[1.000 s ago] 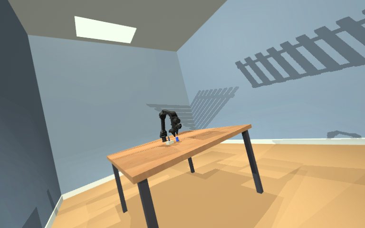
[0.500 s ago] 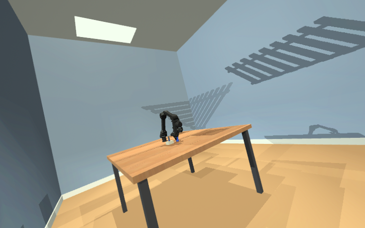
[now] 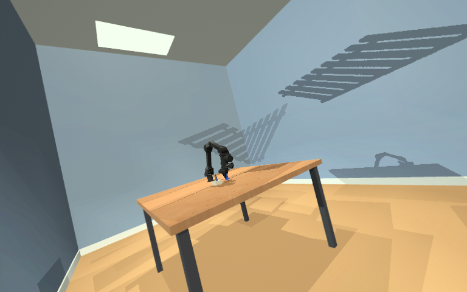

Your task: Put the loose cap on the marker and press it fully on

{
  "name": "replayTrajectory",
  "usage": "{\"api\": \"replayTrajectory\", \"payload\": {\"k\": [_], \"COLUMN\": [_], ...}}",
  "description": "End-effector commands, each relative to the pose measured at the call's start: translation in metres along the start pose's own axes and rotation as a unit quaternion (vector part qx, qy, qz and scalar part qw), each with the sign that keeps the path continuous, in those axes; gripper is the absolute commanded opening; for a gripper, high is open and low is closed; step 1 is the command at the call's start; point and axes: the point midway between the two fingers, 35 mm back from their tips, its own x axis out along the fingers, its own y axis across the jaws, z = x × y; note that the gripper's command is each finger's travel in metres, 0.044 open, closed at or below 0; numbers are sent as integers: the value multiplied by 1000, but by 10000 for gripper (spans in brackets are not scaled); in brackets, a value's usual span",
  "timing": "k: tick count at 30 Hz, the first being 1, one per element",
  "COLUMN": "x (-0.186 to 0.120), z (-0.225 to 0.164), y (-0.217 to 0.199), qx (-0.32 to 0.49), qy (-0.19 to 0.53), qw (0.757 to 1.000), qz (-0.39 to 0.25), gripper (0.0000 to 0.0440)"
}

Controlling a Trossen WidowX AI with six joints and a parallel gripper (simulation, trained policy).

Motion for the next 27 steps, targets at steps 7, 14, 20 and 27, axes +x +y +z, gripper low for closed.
{"api": "replayTrajectory", "payload": {"k": [7, 14, 20, 27], "x": [-37, -61, -77, -85], "z": [-2, -18, -38, -64], "y": [-11, -23, -31, -43], "qx": [-4, 6, 16, 36], "qy": [-33, -46, -51, -50], "qw": [999, 998, 998, 998], "qz": [-33, -39, -37, -33], "gripper": [110, 106, 100, 89]}}
